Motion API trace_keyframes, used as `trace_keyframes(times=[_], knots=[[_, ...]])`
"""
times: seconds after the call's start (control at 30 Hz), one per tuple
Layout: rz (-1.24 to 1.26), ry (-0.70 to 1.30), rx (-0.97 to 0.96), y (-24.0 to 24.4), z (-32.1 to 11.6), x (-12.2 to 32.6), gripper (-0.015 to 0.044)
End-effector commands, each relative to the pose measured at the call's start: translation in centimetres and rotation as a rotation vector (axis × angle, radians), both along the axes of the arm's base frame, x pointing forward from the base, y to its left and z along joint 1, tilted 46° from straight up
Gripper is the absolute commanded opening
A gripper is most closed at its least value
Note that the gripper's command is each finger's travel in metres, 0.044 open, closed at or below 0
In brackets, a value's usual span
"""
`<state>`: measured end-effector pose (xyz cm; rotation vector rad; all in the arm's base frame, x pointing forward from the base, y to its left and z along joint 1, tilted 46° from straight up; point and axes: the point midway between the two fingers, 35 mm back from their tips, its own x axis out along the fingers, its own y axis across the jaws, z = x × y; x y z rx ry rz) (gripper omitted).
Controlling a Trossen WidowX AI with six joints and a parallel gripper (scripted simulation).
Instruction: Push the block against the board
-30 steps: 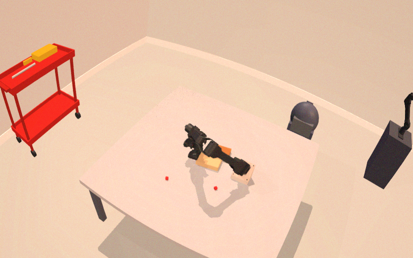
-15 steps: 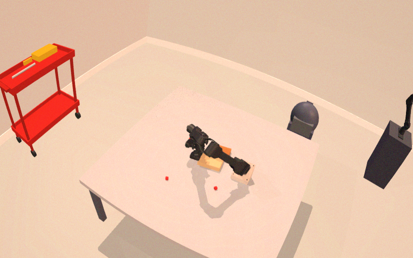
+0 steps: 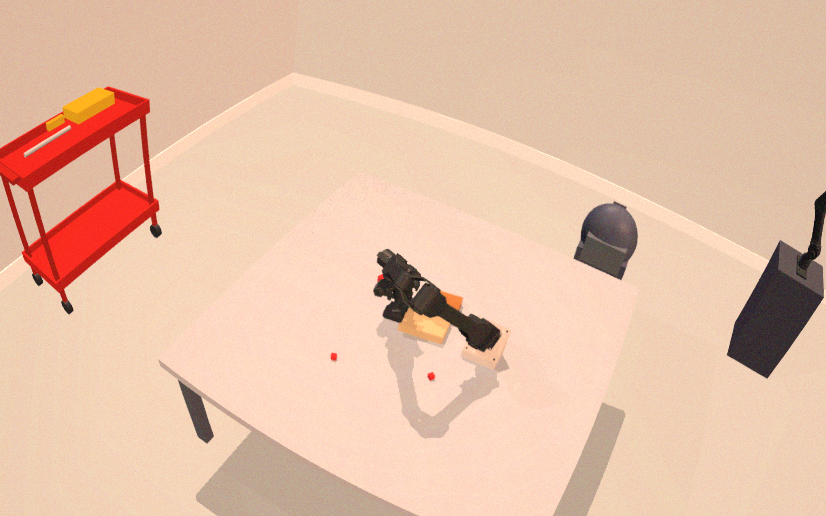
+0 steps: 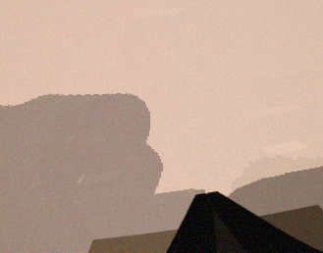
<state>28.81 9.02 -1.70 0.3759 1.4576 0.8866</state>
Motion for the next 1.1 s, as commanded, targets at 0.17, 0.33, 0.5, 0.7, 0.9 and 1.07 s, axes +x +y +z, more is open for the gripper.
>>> trace_keyframes(times=[0.17, 0.33, 0.5, 0.7, 0.9, 1.07], knots=[[0.004, -0.003, -0.005, -0.2, 0.0, -0.8, 0.0], [0.004, -0.003, -0.005, -0.3, -0.1, -1.2, 0.0], [0.004, -0.003, -0.005, -0.2, -0.1, -1.0, 0.0], [0.004, -0.003, -0.005, 0.0, 0.1, -0.1, 0.0], [0.004, -0.004, -0.005, 0.3, 0.2, 0.9, 0.0], [0.004, -0.004, -0.004, 0.5, 0.3, 1.7, 0.0]])
